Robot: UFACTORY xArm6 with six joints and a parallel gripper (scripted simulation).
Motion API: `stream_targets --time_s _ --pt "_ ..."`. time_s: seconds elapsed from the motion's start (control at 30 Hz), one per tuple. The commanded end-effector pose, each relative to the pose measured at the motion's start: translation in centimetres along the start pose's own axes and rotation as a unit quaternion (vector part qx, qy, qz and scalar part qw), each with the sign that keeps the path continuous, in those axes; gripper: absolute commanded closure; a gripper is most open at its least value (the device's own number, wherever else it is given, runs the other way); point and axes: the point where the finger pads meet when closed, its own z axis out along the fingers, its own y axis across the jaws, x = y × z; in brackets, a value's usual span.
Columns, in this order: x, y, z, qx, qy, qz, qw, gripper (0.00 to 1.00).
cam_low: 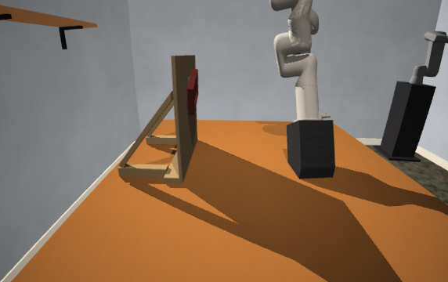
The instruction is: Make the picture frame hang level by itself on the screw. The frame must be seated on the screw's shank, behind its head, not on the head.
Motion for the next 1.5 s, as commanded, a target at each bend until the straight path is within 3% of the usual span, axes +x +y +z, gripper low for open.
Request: stream_targets --time_s 0.0,0.57,0.8,1.47 --pt "-0.1 0.1 -0.1 -0.001 -0.002 0.000 1.000 0.00" --pt "-0.1 0.1 -0.2 -0.001 -0.002 0.000 1.000 0.00" --pt "-1.2 1.7 -1.3 -0.039 -0.012 0.046 0.998 0.00" --pt "-0.8 2.1 -0.9 -0.044 -0.004 0.047 0.998 0.00"
